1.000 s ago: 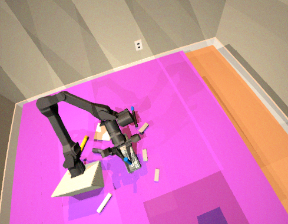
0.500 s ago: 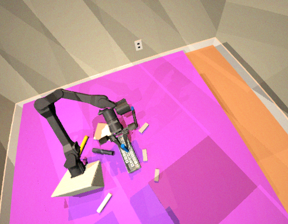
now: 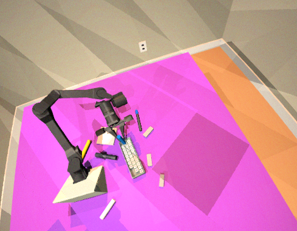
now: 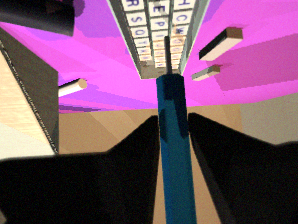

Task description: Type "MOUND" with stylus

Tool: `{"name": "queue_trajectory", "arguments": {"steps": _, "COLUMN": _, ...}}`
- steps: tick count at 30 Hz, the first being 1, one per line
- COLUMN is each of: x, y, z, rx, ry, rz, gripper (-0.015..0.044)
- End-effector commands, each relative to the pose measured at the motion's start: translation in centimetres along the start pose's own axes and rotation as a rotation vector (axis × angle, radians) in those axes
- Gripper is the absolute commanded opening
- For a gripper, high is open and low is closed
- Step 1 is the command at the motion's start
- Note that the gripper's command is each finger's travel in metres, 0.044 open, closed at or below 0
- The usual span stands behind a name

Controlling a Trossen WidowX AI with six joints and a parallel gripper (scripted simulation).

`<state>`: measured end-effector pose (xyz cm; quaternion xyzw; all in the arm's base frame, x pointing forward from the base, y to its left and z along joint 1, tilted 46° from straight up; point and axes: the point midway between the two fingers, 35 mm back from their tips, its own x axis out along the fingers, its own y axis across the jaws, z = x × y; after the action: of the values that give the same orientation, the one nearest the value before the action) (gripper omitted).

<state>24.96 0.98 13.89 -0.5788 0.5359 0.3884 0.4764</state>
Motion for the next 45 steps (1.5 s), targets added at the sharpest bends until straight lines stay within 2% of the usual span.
{"name": "queue_trajectory", "arguments": {"steps": 1, "x": 0.2, "y": 0.1, "z": 0.5, "rx": 0.002, "ry": 0.006, "rz": 0.003, "gripper": 0.0000}}
{"name": "queue_trajectory", "arguments": {"steps": 7, "x": 0.8, "y": 0.2, "z": 1.6, "rx": 0.002, "ry": 0.006, "rz": 0.003, "gripper": 0.0000}}
{"name": "queue_trajectory", "arguments": {"steps": 10, "x": 0.9, "y": 0.2, "z": 1.7, "rx": 0.002, "ry": 0.005, "rz": 0.003, "gripper": 0.0079}}
{"name": "queue_trajectory", "arguments": {"steps": 11, "x": 1.0, "y": 0.2, "z": 1.7, "rx": 0.002, "ry": 0.005, "rz": 0.003, "gripper": 0.0081}}
{"name": "queue_trajectory", "arguments": {"steps": 45, "x": 1.9, "y": 0.2, "z": 3.3, "rx": 0.002, "ry": 0.004, "rz": 0.003, "gripper": 0.0081}}
